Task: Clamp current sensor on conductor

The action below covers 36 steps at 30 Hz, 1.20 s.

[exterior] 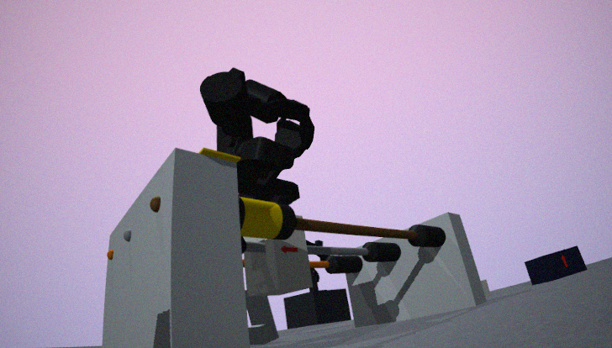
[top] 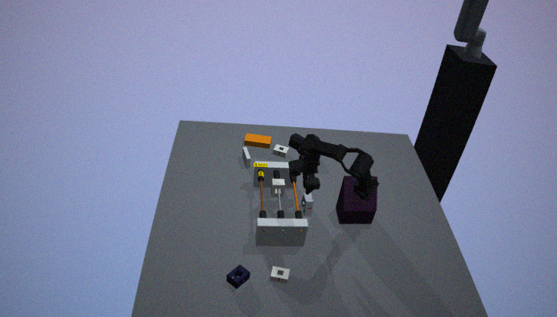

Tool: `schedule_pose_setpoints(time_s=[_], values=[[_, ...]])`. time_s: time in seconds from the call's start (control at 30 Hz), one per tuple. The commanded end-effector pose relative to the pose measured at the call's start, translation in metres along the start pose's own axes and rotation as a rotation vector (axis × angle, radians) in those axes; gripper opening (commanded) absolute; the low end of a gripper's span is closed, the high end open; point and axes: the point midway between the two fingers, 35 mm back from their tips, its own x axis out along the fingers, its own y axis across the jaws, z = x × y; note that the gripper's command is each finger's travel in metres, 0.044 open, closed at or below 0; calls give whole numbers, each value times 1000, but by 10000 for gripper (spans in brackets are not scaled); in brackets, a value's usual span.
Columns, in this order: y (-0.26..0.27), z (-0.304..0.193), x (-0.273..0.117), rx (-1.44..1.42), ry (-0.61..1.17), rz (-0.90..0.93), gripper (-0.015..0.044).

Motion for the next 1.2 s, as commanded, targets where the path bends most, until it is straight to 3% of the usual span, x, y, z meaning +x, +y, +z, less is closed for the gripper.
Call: schedule_pose_setpoints(time_s=[0.0, 1.17], values=[[13, -18, 4, -62, 34, 13, 440], [13, -19, 56, -62, 34, 14, 440]])
